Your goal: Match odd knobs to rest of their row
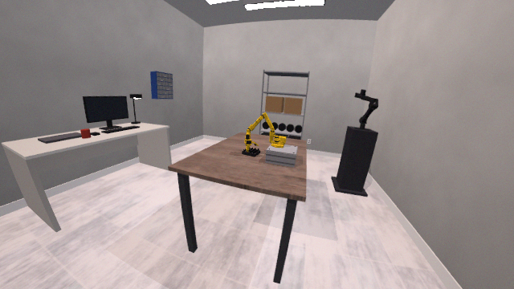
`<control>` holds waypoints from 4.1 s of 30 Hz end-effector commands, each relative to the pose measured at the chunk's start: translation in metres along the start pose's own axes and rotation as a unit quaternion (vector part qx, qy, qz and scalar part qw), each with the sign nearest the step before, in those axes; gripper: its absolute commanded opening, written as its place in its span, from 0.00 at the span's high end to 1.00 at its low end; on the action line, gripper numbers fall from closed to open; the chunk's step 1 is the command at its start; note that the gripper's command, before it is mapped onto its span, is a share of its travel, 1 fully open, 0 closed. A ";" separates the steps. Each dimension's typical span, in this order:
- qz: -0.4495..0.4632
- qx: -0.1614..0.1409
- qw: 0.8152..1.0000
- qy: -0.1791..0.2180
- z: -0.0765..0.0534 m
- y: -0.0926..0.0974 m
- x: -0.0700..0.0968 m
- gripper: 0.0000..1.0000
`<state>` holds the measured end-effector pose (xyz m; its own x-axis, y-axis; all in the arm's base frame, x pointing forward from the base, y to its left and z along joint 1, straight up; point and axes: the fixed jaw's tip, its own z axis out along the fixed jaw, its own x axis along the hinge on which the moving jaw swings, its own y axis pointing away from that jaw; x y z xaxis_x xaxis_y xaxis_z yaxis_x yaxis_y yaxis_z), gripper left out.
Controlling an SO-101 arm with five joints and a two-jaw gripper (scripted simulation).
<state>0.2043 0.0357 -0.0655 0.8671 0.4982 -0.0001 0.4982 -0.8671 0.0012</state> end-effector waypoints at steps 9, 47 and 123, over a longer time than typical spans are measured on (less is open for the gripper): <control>-0.003 0.001 1.000 -0.003 0.000 -0.005 -0.002 0.90; -0.003 0.001 1.000 -0.003 0.000 -0.005 -0.002 0.99; 0.214 0.001 0.977 -0.003 0.000 -0.004 -0.005 0.92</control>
<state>0.1990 0.0370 -0.0660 0.9959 0.0904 -0.0048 0.0904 -0.9959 0.0020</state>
